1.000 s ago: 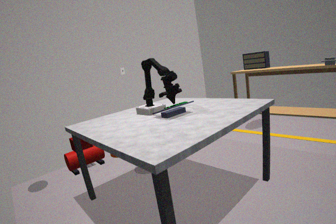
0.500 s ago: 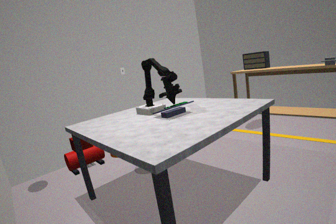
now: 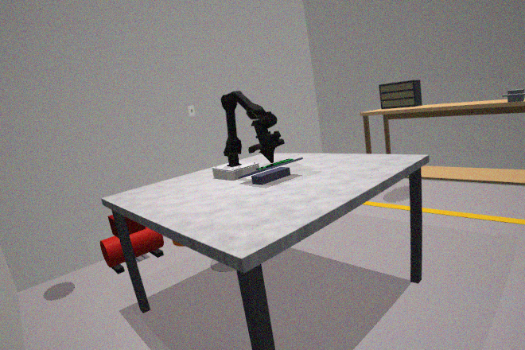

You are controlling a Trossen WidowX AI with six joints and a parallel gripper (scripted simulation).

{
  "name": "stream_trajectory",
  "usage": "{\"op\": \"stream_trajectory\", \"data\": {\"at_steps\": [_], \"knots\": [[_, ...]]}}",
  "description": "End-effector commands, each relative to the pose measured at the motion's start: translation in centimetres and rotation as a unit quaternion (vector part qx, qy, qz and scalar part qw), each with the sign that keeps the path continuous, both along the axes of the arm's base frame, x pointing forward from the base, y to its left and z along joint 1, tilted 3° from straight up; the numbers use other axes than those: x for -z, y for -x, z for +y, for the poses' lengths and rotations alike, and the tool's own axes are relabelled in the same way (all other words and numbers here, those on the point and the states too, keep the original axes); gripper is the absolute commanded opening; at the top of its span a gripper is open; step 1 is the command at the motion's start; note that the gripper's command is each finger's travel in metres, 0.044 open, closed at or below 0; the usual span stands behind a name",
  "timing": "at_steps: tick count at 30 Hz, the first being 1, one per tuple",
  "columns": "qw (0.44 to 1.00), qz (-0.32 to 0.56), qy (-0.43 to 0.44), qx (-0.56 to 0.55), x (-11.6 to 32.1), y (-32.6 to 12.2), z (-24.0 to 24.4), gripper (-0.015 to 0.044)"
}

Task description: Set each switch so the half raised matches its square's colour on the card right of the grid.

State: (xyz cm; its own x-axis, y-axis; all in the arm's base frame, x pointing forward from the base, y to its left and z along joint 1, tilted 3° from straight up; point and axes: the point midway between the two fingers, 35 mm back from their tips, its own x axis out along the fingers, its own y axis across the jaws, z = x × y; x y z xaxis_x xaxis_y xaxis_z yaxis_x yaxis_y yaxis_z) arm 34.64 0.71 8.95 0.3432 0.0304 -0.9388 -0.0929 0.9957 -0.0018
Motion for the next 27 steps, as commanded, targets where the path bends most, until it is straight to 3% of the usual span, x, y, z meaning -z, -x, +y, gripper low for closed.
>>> {"op": "stream_trajectory", "data": {"at_steps": [1,27], "knots": [[1.0,0.002,-0.001,0.0,0.16,-0.01,0.05,0.0],[1.0,0.002,-0.001,0.0,0.49,-0.12,0.07,0.0]]}}
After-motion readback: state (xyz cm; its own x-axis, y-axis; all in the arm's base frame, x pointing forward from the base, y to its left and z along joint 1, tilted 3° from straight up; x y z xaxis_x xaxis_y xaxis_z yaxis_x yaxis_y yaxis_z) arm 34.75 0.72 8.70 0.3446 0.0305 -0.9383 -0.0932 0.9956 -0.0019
